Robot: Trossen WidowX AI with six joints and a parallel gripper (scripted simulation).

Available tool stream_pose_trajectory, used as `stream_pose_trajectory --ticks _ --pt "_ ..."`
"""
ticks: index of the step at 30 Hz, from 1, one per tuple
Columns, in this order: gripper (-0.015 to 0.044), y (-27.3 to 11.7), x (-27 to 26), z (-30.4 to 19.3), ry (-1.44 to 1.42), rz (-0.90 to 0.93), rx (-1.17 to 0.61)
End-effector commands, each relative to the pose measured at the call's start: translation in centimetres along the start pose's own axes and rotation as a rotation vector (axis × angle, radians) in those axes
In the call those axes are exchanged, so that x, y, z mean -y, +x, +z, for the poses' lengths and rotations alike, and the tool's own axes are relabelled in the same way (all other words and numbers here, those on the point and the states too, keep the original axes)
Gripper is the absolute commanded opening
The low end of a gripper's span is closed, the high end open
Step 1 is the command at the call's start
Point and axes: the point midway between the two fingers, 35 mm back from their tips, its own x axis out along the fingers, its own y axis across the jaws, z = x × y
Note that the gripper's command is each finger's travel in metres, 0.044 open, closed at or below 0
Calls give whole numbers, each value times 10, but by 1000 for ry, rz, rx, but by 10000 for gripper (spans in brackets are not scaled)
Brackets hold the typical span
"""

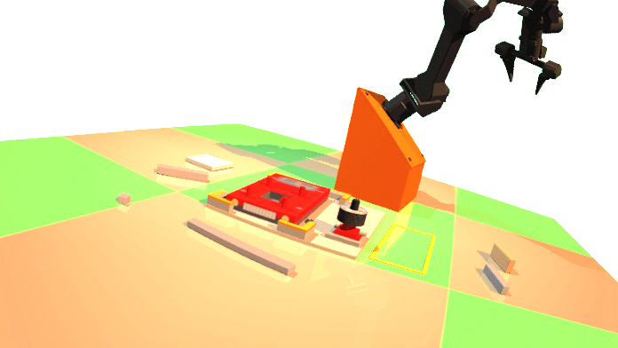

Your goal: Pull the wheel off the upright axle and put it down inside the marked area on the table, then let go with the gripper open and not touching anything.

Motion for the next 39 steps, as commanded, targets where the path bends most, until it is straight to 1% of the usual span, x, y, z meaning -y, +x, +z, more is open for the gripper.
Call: stream_pose_trajectory --ticks 1,4,9,13,18,22,30,35,39 --pt "374 1 0 0 4 -2 -5" --pt "300 17 7 0 66 -23 -68" --pt "300 52 27 -8 214 -66 -197" --pt "300 78 49 -25 350 -95 -292" --pt "300 106 81 -59 539 -130 -397" --pt "300 121 106 -95 706 -162 -462" --pt "300 127 150 -185 1071 -243 -538" --pt "300 112 170 -248 1305 -327 -524" --pt "300 99 176 -292 1451 -371 -512"
